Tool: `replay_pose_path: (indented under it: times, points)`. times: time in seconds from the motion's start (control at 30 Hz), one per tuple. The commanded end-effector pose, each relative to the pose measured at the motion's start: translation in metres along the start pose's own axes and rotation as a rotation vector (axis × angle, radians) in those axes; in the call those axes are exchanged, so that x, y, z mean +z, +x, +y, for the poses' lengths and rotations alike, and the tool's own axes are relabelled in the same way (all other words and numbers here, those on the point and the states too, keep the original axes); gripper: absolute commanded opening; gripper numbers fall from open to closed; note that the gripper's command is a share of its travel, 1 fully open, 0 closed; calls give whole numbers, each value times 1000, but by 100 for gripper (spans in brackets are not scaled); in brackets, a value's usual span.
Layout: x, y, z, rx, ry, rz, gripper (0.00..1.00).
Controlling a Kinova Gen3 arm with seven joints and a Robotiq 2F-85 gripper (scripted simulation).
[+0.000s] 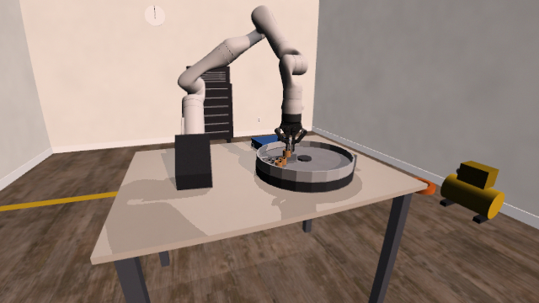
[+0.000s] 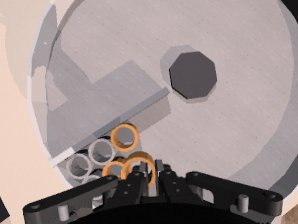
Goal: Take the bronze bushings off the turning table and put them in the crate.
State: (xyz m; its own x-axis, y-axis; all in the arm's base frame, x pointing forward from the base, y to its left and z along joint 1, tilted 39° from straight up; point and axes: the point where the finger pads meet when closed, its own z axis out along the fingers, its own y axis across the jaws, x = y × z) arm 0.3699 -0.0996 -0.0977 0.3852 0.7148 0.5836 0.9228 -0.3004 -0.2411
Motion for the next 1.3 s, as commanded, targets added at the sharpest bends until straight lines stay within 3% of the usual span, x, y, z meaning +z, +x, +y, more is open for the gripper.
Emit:
replay_pose_path:
  times: [0.0, 0.2, 0.6, 0.77, 1.17, 1.27]
  points:
    - [-1, 0, 1, 0, -2, -1, 0]
    - [-28, 0, 0, 0, -3, -1, 0]
    - [-28, 0, 0, 0, -3, -1, 0]
    - [-28, 53, -21, 0, -2, -1, 0]
    - [-28, 53, -21, 0, -2, -1, 0]
    - [-27, 85, -34, 1, -2, 0, 0]
